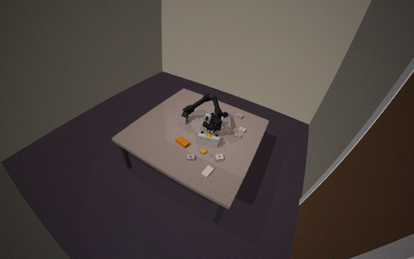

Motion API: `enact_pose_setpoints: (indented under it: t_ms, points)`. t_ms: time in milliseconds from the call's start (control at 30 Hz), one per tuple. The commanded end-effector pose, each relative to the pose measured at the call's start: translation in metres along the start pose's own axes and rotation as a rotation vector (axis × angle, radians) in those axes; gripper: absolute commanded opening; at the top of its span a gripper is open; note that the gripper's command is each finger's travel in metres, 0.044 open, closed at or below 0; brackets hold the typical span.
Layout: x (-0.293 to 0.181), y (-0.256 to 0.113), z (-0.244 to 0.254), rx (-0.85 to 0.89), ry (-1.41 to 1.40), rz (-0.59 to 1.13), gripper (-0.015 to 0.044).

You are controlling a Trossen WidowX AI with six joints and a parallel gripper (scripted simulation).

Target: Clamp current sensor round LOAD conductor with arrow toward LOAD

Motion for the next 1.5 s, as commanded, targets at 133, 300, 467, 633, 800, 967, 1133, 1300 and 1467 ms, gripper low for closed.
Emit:
enact_pose_setpoints:
  t_ms: [133, 300, 467, 633, 800, 967, 1133, 1300, 1467]
  points:
    - [-0.0002, -0.0002, 0.0004, 0.000, -0.002, 0.000, 0.0272]
    - [-0.0002, -0.0002, 0.0004, 0.000, -0.002, 0.000, 0.0272]
    - [0.0000, 0.0000, 0.0000, 0.000, 0.000, 0.000, 0.0239]
    - [0.0000, 0.0000, 0.0000, 0.000, 0.000, 0.000, 0.0205]
    - [0.0000, 0.0000, 0.0000, 0.000, 0.000, 0.000, 0.0172]
    - [0.0000, 0.0000, 0.0000, 0.000, 0.000, 0.000, 0.0139]
    - [0.0003, -0.0001, -0.0008, 0.015, 0.000, -0.002, 0.0066]
    - [0.0011, -0.0007, -0.0011, 0.044, -0.008, -0.010, 0.0000]
    - [0.0011, -0.0007, -0.0011, 0.044, -0.008, -0.010, 0.0000]
Point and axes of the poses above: the point midway between the two fingers, 35 mm back from their tips, its own y axis out along the fingers, its own z axis across the jaws, x = y × z, the point moved 6 cm from there along -y, back along the fingers, and after that the axes turned 5 degrees about -y, right-handed, at the moved point
